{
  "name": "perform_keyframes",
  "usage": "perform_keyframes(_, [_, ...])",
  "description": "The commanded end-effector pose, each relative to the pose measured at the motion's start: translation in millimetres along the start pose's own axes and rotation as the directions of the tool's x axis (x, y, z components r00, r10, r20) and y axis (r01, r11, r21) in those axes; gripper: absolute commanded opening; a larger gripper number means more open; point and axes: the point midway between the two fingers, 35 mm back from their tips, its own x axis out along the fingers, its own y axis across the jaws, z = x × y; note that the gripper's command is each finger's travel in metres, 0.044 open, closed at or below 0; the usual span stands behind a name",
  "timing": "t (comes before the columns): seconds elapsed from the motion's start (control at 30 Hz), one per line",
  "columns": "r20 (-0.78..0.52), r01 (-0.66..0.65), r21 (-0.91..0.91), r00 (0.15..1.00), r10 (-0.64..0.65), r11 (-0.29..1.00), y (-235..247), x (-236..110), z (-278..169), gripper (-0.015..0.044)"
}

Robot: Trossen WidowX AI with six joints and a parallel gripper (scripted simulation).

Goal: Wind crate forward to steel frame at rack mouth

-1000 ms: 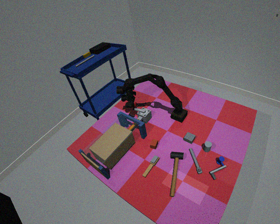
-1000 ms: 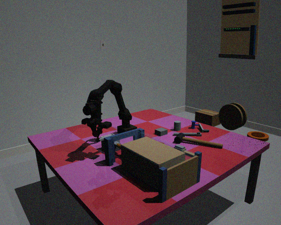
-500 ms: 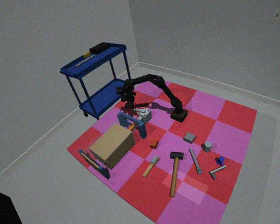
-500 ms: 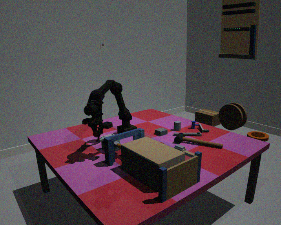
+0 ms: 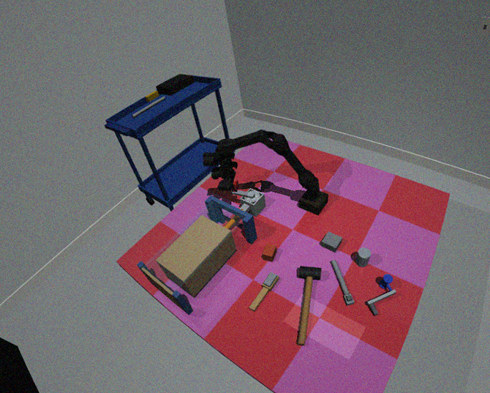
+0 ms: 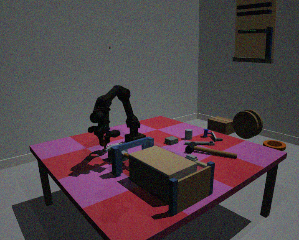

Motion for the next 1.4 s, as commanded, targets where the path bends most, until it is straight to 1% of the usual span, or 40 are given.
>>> perform_keyframes(0.0, [-0.048, -0.057, -0.043, 0.997, 0.054, 0.997, 31, 8, -9, 0.0])
perform_keyframes(0.13, [-0.048, -0.057, -0.043, 0.997, 0.054, 0.997, 31, 8, -9, 0.0])
perform_keyframes(0.67, [-0.049, -0.059, -0.043, 0.997, 0.057, 0.997, 56, 7, -14, 0.0])
perform_keyframes(1.37, [-0.05, -0.061, -0.043, 0.997, 0.059, 0.997, 85, 5, -30, 0.0])
